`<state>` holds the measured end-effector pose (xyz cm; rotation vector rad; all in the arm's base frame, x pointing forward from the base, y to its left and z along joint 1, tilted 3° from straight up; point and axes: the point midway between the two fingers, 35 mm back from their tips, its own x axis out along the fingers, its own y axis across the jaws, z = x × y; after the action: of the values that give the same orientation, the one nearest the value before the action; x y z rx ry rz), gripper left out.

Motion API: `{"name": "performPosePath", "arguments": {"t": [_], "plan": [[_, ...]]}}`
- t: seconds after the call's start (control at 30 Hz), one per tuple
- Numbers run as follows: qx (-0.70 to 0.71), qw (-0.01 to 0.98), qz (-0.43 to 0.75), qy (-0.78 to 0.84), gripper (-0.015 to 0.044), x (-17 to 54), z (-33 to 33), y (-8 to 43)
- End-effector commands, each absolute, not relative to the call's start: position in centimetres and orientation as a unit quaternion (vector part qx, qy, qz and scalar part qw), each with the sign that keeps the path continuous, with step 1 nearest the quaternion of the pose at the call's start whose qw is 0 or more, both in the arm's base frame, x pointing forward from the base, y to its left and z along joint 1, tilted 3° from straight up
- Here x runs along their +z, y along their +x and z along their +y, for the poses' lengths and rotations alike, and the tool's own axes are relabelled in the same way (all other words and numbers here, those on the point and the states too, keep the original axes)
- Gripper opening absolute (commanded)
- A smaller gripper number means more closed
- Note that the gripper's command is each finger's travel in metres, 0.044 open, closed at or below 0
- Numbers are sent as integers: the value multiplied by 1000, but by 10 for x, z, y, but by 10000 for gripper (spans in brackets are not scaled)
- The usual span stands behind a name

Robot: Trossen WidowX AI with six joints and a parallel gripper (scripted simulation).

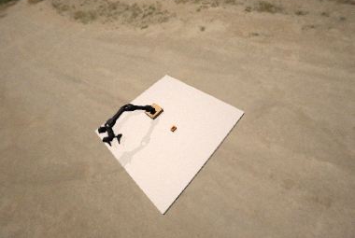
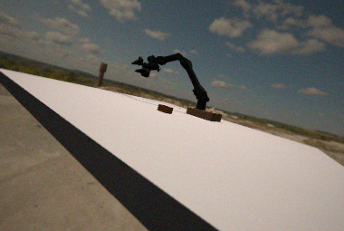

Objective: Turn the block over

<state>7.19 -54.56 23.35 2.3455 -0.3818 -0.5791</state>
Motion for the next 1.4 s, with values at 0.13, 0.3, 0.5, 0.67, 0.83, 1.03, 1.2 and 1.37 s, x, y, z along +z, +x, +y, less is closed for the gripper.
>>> {"name": "performPosePath", "arguments": {"t": [0.13,0.3,0.5,0.67,0.83,1.03,1.2,1.37], "plan": [[-250,380,-84,887,440,219,-529,135],[-280,435,6,856,440,199,-494,210],[-299,507,139,796,440,175,-424,295],[-300,571,256,720,440,155,-352,347],[-281,641,387,600,440,134,-269,379],[-220,706,538,404,440,112,-166,389],[-129,729,647,184,440,98,-82,371],[-52,716,696,16,440,93,-36,352]]}}
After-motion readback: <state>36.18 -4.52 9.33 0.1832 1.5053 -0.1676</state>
